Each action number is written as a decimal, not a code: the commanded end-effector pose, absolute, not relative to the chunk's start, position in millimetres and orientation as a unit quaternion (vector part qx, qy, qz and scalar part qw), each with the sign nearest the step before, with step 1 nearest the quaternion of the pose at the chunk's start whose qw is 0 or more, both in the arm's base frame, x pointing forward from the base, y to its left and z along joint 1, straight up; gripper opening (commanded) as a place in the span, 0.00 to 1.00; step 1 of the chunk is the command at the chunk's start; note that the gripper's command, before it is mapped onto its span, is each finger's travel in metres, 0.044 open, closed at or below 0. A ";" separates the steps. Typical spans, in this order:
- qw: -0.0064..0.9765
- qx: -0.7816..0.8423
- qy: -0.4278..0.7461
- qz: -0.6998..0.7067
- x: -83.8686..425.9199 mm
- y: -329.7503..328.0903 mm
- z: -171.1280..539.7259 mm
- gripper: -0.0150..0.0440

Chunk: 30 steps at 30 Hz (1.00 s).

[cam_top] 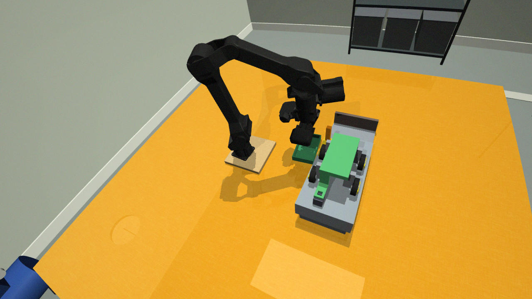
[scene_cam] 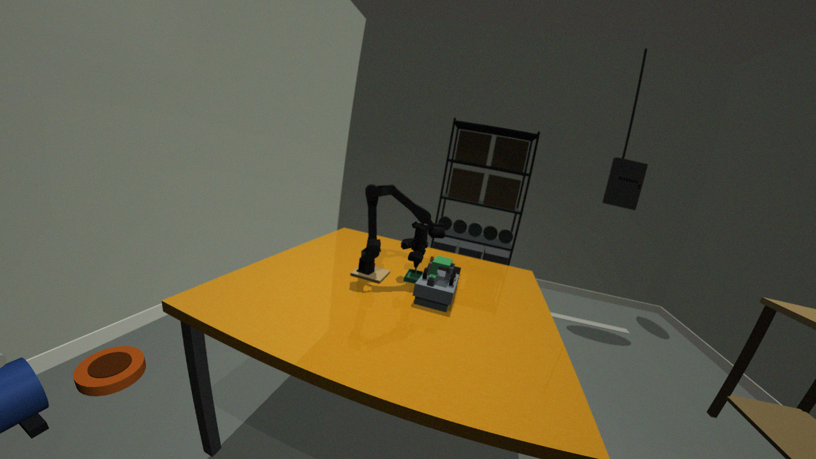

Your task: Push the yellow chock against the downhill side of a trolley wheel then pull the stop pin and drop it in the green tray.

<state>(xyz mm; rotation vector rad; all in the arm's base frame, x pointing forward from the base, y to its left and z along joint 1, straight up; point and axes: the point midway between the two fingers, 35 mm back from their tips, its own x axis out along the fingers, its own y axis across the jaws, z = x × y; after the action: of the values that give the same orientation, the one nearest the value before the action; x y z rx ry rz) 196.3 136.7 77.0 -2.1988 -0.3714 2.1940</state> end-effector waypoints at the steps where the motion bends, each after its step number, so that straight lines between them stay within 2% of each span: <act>1: 0.008 -0.702 -0.121 0.701 196.8 134.6 76.3 0.58; 30: 0.008 -0.703 -0.120 0.701 199.9 114.8 67.0 0.58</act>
<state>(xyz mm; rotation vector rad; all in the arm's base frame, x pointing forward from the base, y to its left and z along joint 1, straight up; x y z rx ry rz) 199.5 116.1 67.8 -2.1985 -0.3665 2.1955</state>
